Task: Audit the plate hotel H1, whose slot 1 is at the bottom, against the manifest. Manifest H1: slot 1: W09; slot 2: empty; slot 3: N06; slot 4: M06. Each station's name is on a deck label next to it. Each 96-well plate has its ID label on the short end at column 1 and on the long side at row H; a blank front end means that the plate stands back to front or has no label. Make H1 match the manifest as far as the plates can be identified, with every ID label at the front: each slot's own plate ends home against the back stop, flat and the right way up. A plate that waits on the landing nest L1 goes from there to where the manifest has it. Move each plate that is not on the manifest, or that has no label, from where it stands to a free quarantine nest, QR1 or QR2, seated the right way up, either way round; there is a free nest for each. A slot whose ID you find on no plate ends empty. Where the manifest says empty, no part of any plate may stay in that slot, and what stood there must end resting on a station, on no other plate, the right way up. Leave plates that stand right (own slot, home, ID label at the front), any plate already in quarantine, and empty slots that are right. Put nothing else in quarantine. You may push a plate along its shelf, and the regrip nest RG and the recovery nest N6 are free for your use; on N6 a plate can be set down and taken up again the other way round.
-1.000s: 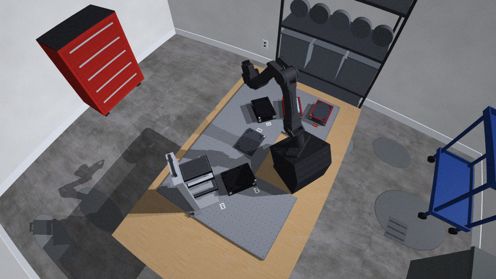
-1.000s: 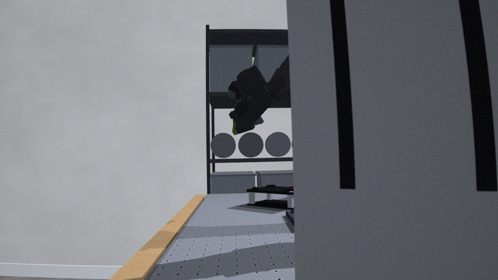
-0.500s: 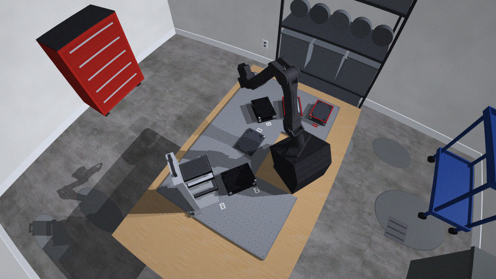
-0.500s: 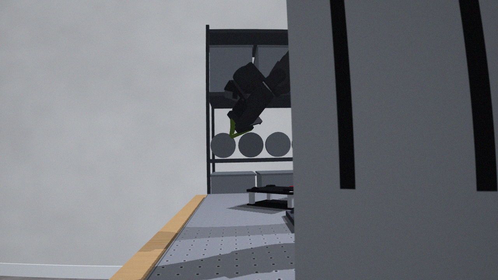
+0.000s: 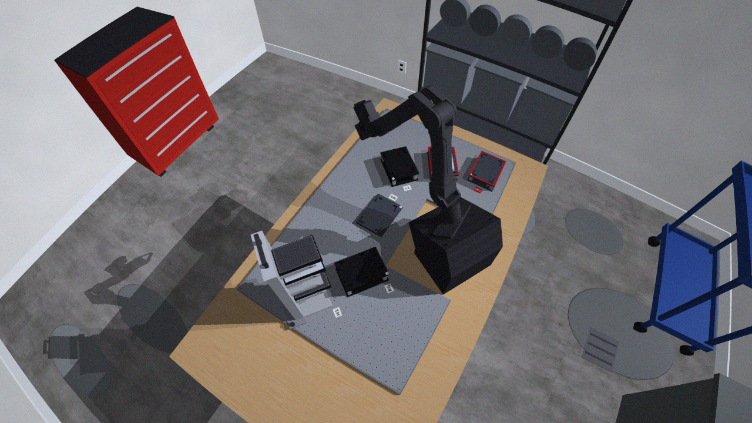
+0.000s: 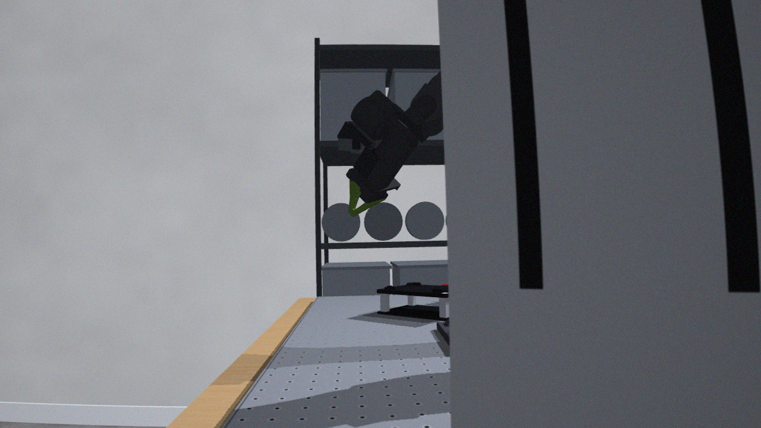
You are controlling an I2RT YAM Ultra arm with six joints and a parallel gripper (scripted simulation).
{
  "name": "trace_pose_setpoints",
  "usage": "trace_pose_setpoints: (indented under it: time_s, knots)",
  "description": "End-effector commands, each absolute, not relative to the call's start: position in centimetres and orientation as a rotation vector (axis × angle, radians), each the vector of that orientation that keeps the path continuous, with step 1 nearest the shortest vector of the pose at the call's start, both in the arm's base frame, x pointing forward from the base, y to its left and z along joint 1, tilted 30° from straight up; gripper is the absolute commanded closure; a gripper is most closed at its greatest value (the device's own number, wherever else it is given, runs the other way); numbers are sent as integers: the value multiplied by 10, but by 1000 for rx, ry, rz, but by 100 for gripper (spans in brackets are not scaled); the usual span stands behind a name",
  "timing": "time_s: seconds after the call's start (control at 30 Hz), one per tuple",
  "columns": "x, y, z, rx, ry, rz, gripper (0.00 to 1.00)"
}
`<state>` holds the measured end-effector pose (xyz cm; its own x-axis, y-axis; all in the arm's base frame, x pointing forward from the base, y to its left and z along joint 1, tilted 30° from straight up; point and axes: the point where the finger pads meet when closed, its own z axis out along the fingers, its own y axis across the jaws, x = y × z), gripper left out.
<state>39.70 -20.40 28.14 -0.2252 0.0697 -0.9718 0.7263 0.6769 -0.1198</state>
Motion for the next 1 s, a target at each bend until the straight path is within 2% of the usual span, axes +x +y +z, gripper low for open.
trace_pose_setpoints:
  time_s: [0.0, 0.23, 0.3, 0.47, 0.5, 0.53, 0.73, 0.8, 0.97]
  knots:
    - [394, -194, 296, 647, 1706, -669, 100]
    - [396, -176, 287, 613, 1776, -633, 100]
    - [392, -170, 264, 609, 1818, -642, 100]
    - [396, -156, 275, 576, 1846, -596, 100]
    - [391, -152, 254, 573, 1888, -607, 100]
    - [397, -148, 272, 556, 1873, -573, 100]
    - [394, -137, 266, 536, 1916, -557, 100]
    - [388, -132, 244, 535, 1956, -574, 100]
    - [390, -118, 255, 500, 1983, -527, 100]
